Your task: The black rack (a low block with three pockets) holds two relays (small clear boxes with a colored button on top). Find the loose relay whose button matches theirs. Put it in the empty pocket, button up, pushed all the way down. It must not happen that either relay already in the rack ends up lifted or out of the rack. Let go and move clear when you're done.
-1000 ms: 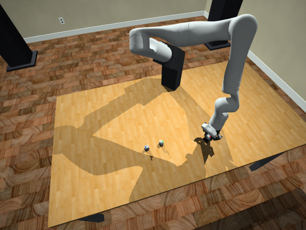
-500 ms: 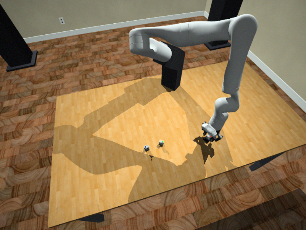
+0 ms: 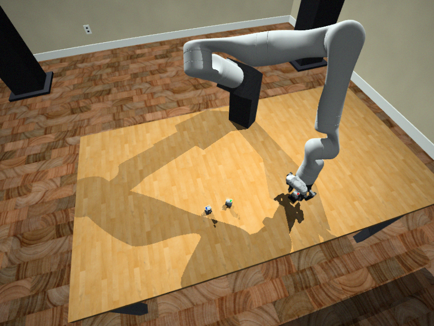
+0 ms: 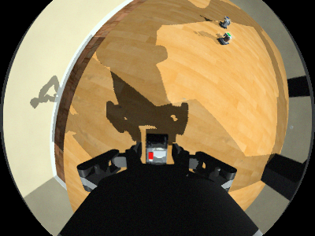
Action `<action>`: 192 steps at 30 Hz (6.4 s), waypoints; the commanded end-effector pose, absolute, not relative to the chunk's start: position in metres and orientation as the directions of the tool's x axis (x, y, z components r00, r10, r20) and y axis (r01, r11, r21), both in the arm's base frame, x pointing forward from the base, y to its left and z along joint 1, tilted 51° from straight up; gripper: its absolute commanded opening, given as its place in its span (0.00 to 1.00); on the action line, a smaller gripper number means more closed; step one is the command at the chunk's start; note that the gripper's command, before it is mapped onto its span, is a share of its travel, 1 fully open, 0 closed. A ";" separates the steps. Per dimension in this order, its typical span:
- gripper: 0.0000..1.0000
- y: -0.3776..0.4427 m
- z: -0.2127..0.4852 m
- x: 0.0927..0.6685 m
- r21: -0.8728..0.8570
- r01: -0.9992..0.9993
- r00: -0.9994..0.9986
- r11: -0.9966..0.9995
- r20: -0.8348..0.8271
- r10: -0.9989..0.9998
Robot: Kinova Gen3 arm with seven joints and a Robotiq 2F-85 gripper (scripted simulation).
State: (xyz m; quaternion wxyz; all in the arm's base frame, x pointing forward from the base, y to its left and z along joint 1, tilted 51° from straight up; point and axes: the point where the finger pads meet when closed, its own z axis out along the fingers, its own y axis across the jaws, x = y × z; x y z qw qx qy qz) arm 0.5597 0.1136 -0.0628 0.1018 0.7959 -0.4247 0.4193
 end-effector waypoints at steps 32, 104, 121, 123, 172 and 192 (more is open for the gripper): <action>0.53 0.128 -0.046 0.545 -0.195 -0.760 0.288 -0.619 0.754 -0.591; 0.53 0.156 -0.012 0.513 -0.195 -0.760 0.288 -0.619 0.754 -0.591; 0.53 0.156 -0.012 0.513 -0.195 -0.760 0.288 -0.619 0.754 -0.591; 0.53 0.156 -0.012 0.513 -0.195 -0.760 0.288 -0.619 0.754 -0.591; 0.53 0.156 -0.012 0.513 -0.195 -0.760 0.288 -0.619 0.754 -0.591; 0.53 0.156 -0.012 0.513 -0.195 -0.760 0.288 -0.619 0.754 -0.591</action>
